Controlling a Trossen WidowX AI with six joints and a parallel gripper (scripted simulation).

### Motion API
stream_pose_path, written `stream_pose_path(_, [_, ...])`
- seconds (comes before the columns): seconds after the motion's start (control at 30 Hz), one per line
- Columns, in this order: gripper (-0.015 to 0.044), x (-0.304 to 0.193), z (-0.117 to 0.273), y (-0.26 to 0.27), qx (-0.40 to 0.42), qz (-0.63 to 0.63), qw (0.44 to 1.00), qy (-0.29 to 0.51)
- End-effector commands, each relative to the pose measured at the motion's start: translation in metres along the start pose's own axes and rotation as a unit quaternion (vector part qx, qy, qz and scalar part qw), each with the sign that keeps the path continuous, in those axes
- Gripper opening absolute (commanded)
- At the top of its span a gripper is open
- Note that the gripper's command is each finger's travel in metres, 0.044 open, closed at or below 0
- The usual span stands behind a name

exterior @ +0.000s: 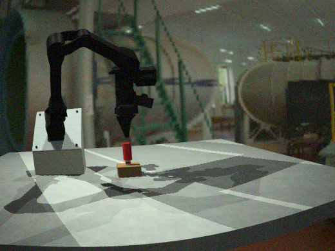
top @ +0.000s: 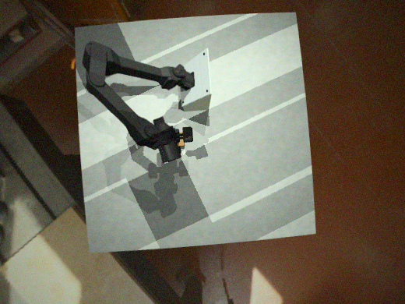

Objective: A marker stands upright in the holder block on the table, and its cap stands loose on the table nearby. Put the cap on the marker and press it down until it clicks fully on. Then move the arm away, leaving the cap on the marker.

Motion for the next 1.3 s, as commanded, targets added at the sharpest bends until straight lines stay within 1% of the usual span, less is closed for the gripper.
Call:
stream_pose_path(0.0, [0.0000,-0.002,-0.007,0.001,-0.001,0.003,1.000,0.003])
stream_pose_path(0.5, [0.0000,-0.002,-0.027,0.000,-0.001,0.003,1.000,0.003])
stream_pose_path(0.73, [0.0000,0.000,-0.021,0.000,0.002,0.000,1.000,-0.001])
stream_pose_path(0.8, [0.0000,0.001,-0.012,0.000,0.004,0.000,1.000,-0.002])
stream_pose_path(0.93, [0.0000,0.003,0.046,0.001,0.006,0.001,1.000,-0.001])
stream_pose_path(1.0, [0.0000,0.001,0.066,0.001,0.004,0.001,1.000,-0.001])
stream_pose_path(1.27, [0.0000,0.000,0.068,0.000,0.004,0.001,1.000,-0.001])
Point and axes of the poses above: the point midway between the two fingers, 35 mm back from their tips, its own z axis back along the fingers, its own y axis across the jaws, x = y × z, the point moved 10 cm from there along z, back along the fingers, and after that the axes turned 6 degrees about z, right-handed, at the moved point
